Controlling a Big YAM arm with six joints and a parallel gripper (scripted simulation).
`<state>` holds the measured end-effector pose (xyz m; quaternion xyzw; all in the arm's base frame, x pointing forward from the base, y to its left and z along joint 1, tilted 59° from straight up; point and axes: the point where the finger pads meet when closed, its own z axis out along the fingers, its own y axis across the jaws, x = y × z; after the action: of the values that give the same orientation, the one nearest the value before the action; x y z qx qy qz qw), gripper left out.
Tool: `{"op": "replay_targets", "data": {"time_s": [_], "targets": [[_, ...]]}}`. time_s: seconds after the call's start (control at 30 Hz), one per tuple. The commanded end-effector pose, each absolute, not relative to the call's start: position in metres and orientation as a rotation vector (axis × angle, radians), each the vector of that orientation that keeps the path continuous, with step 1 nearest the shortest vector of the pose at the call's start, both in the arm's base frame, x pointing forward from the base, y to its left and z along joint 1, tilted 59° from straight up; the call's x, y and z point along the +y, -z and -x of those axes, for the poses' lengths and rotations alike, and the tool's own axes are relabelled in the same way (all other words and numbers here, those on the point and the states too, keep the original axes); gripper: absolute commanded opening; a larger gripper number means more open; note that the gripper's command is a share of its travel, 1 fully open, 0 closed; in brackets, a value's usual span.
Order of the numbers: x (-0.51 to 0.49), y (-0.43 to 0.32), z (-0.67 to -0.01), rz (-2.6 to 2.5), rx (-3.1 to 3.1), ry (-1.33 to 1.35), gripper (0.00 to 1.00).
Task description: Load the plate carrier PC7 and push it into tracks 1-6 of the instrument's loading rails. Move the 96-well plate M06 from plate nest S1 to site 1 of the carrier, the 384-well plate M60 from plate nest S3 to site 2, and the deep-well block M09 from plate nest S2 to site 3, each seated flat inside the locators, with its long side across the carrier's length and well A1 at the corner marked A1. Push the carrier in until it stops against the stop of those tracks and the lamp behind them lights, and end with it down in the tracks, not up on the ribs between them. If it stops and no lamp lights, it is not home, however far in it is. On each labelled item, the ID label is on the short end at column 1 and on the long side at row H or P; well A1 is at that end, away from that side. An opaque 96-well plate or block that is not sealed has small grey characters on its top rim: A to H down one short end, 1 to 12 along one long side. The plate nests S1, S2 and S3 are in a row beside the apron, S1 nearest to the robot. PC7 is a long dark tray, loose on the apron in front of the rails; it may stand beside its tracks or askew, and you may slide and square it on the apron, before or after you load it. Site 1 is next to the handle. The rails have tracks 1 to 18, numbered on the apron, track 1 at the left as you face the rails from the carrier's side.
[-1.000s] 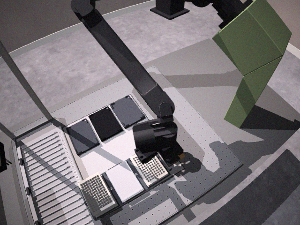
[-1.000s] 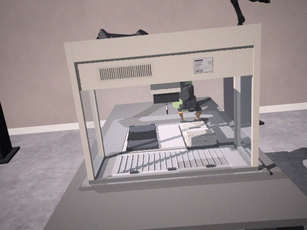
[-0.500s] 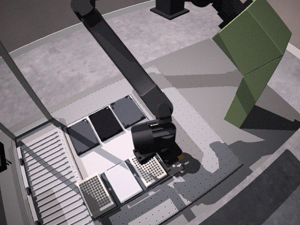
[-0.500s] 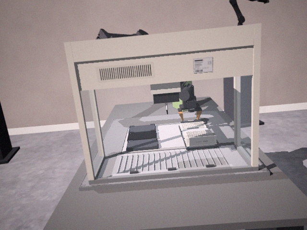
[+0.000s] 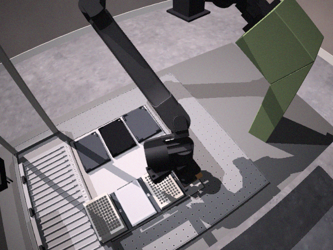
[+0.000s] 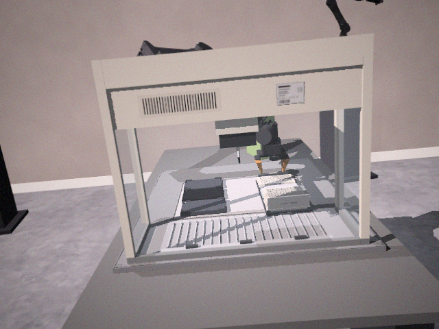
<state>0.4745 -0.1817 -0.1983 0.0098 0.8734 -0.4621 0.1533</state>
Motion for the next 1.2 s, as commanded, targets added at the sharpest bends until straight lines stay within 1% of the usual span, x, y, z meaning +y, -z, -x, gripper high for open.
{"op": "replay_targets", "data": {"time_s": [0.0,0.9,0.93,0.97,1.0,1.17], "targets": [[-0.163,0.175,-0.509,-0.047,2.426,1.284,0.8],[-0.16,0.173,-0.519,-0.057,2.418,1.28,0.8],[-0.16,0.173,-0.518,-0.053,2.423,1.282,0.8],[-0.158,0.194,-0.51,0.049,2.474,1.321,0.8],[-0.159,0.174,-0.519,-0.045,2.433,1.281,0.8],[-0.157,0.173,-0.524,-0.048,2.429,1.281,0.8]]}}
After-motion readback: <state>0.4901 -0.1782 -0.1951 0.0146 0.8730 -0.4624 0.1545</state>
